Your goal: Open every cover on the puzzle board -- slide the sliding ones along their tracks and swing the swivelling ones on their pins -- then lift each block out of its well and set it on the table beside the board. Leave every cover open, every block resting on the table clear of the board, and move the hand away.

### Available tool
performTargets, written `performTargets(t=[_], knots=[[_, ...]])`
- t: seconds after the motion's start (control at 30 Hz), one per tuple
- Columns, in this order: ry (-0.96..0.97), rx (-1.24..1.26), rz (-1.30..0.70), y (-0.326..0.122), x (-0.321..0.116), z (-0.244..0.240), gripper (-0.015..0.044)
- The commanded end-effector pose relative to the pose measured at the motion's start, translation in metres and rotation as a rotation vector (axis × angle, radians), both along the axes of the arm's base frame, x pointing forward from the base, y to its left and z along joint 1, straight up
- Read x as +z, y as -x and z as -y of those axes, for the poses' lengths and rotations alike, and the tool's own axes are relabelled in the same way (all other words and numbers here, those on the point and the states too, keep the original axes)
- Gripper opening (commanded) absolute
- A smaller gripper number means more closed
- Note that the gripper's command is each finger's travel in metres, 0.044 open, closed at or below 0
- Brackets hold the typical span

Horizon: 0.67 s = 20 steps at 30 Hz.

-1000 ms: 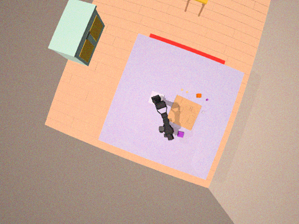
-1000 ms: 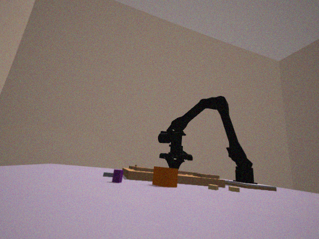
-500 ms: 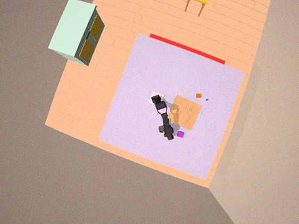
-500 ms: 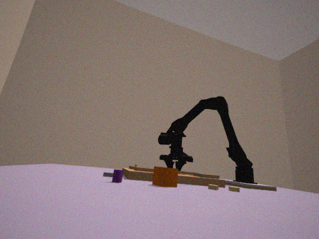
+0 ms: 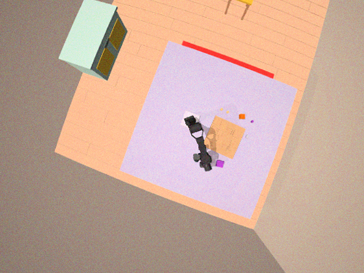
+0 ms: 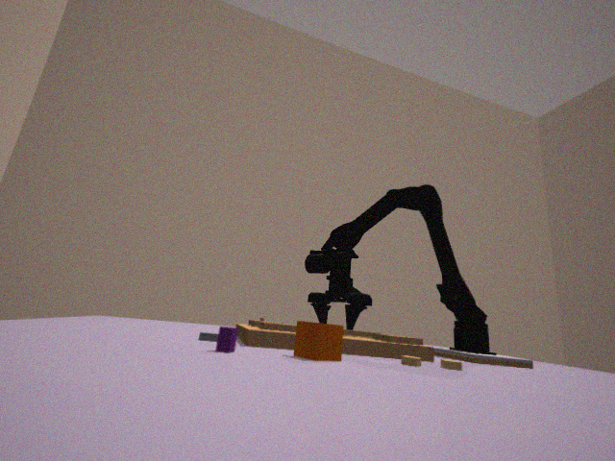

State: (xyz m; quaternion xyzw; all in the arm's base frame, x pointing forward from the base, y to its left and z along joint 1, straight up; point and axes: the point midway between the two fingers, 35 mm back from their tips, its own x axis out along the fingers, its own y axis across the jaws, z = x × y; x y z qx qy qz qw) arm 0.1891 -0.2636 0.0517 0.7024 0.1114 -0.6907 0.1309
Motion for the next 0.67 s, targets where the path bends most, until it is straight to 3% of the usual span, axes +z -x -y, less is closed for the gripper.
performTargets(t=[0.0, 0.63], knots=[[0.004, 0.003, 0.001, 0.0, 0.016, 0.001, 0.044], [0.019, 0.067, 0.013, -0.009, 0.058, -0.008, 0.044]])
